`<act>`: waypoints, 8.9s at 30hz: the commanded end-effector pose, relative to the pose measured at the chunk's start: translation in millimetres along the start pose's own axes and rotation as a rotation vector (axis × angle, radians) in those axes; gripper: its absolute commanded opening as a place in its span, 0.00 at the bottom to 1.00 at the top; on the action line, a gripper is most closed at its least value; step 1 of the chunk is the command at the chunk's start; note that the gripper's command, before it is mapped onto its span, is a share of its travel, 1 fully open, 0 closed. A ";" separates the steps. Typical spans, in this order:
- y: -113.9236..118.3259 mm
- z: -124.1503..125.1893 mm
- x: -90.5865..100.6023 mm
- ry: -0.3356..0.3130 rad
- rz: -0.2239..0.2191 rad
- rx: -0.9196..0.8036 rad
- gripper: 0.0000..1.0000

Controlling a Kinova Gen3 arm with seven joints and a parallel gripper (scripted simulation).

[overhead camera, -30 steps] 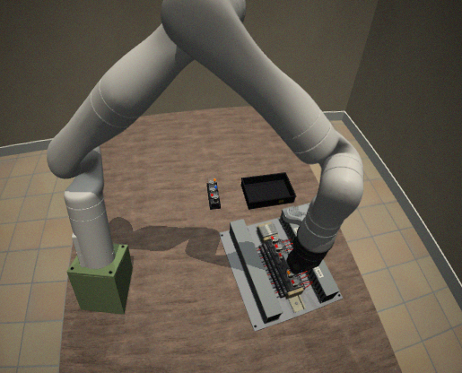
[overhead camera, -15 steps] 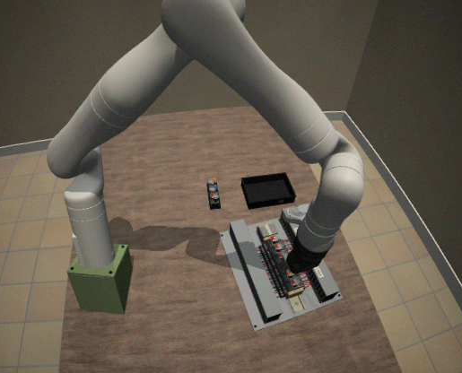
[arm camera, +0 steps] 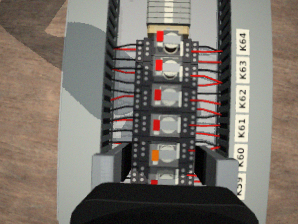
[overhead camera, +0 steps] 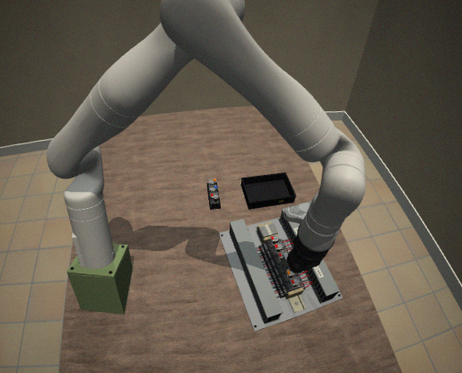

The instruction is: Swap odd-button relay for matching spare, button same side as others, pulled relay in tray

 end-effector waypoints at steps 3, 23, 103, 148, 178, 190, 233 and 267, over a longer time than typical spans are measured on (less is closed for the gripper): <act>2.1 -1.1 6.3 0.001 -0.005 -0.006 1.00; 3.0 -2.5 10.6 0.002 -0.006 -0.008 1.00; 1.3 -3.6 -28.5 0.002 -0.008 -0.008 1.00; 0.8 -3.0 -32.8 0.004 -0.005 -0.008 1.00; 2.3 -3.6 -43.9 0.002 -0.006 -0.009 1.00; 2.1 -3.0 -46.0 0.003 -0.006 -0.008 1.00; 3.8 -3.4 -58.5 0.004 -0.010 -0.006 1.00; 2.0 -3.7 -64.9 0.005 -0.009 -0.009 1.00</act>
Point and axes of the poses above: the point where the finger pads meet when closed, its own x axis back along the fingers, its own y axis across the jaws, z = x × y, the point moved 2 cm from there along x, back along the fingers, and after that the axes turned 6 degrees about -x, right-handed, at the moved point
